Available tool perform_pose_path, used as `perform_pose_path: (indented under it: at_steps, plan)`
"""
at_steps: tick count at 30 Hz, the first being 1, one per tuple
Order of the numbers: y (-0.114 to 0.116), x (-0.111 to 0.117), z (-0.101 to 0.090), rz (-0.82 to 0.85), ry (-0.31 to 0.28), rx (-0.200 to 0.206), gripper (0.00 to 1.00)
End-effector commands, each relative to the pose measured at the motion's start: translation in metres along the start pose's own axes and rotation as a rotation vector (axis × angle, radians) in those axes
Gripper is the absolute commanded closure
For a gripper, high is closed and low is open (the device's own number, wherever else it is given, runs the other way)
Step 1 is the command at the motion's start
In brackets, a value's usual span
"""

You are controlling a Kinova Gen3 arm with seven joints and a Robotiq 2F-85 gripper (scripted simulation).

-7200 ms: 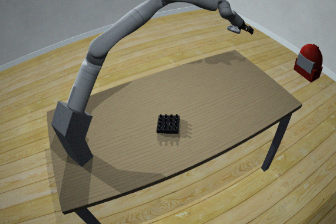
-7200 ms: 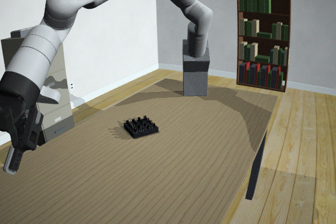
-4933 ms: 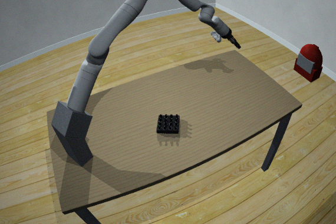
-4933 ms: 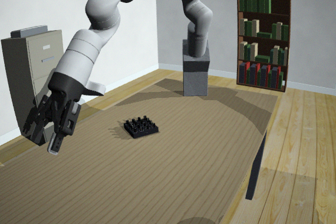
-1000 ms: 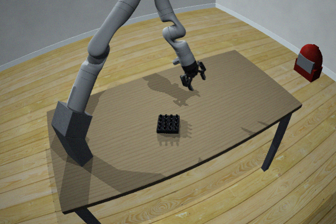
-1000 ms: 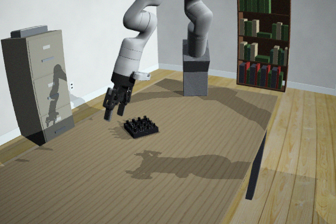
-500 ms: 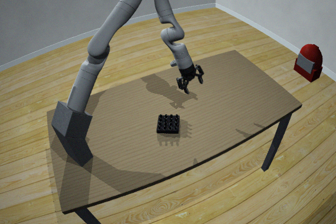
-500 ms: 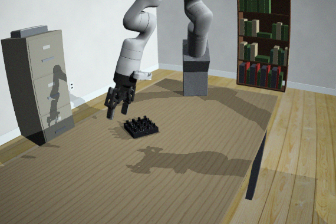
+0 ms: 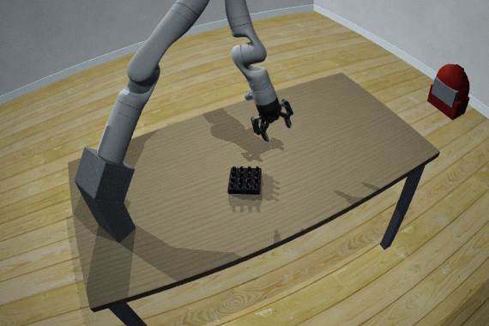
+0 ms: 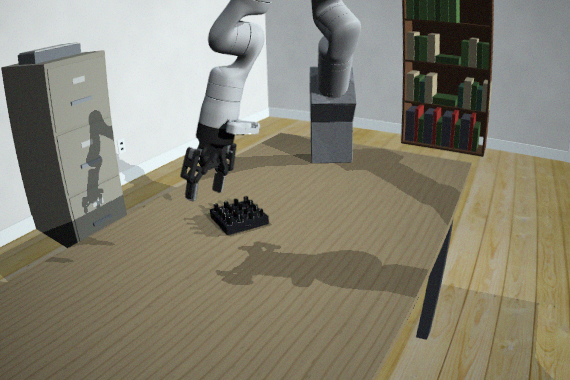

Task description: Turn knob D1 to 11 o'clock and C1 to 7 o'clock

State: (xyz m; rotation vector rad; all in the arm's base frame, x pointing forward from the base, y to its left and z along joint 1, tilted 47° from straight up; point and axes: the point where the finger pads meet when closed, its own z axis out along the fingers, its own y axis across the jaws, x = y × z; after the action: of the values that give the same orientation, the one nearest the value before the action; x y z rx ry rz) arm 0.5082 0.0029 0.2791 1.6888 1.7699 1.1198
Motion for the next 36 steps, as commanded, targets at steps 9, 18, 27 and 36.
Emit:
perform_pose_path:
  at_steps: [9, 18, 27, 36]
  plan:
    - [-0.024, -0.009, 0.004, 0.065, 0.009, 0.035, 0.00]
    - [-0.040, -0.013, 0.006, 0.113, 0.019, 0.057, 0.00]
    - [-0.056, -0.016, 0.007, 0.160, 0.029, 0.078, 0.00]
    - [-0.068, -0.020, 0.009, 0.195, 0.036, 0.094, 0.00]
